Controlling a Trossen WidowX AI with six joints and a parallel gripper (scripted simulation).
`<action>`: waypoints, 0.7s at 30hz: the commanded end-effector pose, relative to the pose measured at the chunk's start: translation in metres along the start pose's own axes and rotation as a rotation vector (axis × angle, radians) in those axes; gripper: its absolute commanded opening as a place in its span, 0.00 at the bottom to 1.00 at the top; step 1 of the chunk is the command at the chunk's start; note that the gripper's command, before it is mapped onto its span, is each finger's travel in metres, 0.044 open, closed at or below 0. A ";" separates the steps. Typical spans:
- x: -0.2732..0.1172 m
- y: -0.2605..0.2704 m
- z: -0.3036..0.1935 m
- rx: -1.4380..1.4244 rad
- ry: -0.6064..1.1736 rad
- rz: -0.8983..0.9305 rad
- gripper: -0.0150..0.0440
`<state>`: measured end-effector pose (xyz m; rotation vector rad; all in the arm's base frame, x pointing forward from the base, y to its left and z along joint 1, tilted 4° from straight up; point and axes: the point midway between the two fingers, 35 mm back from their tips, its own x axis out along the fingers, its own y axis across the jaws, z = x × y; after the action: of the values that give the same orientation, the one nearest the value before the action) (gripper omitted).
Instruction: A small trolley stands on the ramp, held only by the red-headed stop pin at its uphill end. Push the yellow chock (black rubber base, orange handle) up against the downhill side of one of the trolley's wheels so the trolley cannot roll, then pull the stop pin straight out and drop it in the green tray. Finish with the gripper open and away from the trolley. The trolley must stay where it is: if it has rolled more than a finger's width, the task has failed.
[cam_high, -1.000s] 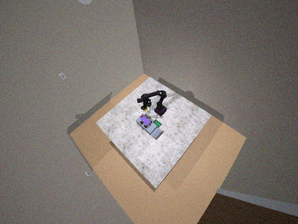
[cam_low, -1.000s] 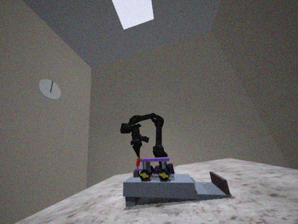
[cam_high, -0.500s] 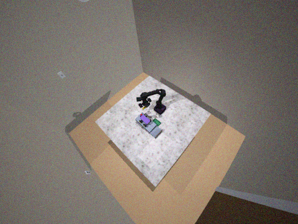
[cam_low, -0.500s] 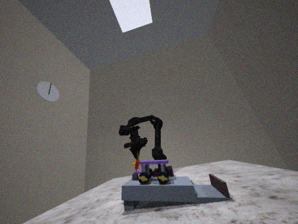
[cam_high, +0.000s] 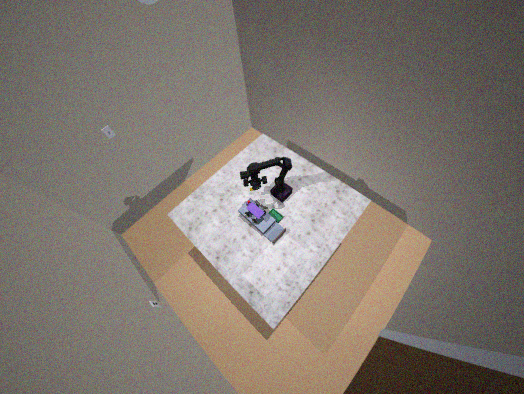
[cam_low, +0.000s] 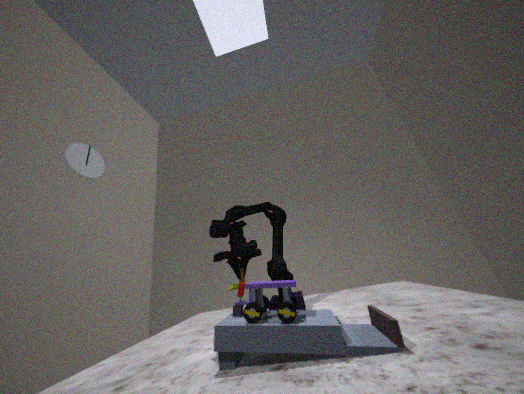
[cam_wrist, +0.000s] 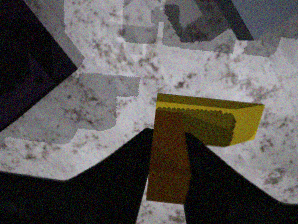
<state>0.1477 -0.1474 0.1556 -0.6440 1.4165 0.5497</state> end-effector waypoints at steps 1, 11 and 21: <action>0.000 0.000 0.000 0.135 0.003 0.003 0.25; 0.000 0.000 0.000 0.482 0.002 0.004 0.25; 0.000 0.000 0.000 0.805 0.002 0.005 0.25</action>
<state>0.1476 -0.1476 0.1556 -0.0683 1.4879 0.0217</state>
